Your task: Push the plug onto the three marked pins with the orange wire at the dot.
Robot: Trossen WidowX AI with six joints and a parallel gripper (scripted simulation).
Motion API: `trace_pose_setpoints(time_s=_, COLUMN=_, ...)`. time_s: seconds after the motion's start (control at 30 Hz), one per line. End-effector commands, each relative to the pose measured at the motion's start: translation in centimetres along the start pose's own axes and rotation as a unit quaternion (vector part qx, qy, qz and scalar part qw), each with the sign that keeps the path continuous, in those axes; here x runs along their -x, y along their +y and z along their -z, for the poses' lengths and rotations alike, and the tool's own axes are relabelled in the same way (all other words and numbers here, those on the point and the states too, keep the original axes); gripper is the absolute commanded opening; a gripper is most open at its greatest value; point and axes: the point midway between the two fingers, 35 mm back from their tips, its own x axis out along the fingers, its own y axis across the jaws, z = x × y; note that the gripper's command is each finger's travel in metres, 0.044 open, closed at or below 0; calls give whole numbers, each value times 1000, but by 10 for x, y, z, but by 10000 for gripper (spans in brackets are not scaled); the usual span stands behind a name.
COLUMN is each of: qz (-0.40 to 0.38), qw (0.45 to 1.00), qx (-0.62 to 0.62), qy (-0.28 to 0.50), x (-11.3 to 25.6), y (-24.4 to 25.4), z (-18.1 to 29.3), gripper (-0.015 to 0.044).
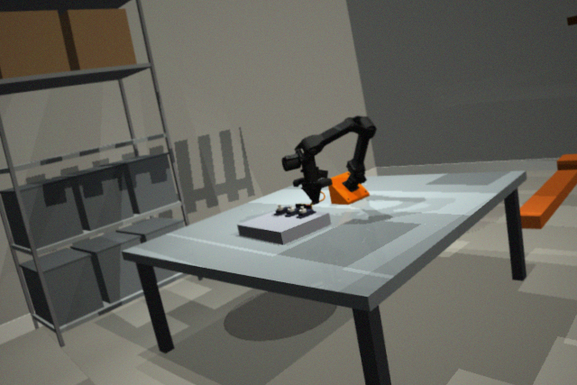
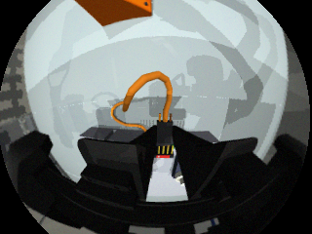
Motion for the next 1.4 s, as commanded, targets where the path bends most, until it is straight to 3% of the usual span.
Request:
trace_pose_setpoints(time_s=0.0, qz=3, qw=1000, qx=-3, qy=1, x=0, y=-2, z=-1, gripper=0)
trace_pose_setpoints(time_s=1.17, qz=2, qw=1000, qx=-3, qy=1, x=0, y=2, z=19, gripper=0)
trace_pose_setpoints(time_s=1.37, qz=3, qw=1000, qx=-3, qy=1, x=-1, y=-1, z=17, gripper=157)
